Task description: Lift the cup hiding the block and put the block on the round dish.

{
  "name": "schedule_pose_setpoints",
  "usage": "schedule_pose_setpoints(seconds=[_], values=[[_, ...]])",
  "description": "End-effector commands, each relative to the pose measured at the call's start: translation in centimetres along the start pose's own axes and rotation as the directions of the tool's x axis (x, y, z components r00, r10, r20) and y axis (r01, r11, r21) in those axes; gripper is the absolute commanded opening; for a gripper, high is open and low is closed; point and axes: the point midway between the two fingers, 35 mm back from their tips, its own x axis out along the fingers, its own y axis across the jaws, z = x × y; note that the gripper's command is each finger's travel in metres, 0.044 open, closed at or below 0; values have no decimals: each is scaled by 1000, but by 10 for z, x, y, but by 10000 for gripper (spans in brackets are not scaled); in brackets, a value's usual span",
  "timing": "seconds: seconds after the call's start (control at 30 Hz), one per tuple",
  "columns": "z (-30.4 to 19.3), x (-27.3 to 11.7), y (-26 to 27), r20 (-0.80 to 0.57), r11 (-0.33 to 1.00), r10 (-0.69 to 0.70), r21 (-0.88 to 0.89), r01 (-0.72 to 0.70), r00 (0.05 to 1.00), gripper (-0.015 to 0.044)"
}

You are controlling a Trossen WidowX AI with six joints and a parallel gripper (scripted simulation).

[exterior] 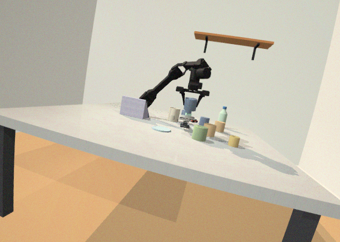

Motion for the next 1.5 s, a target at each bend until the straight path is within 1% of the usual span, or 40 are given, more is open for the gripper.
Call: schedule_pose_setpoints(seconds=[0.0,0.63,0.7,1.47], values=[[2,-10,0,15,1000,9,-4,-9,1000,0],[0,-33,-4,23,1000,16,2,-16,1000,0],[-2,-27,-3,9,1000,10,7,-10,1000,0],[-2,-27,-3,9,1000,10,7,-10,1000,0]])
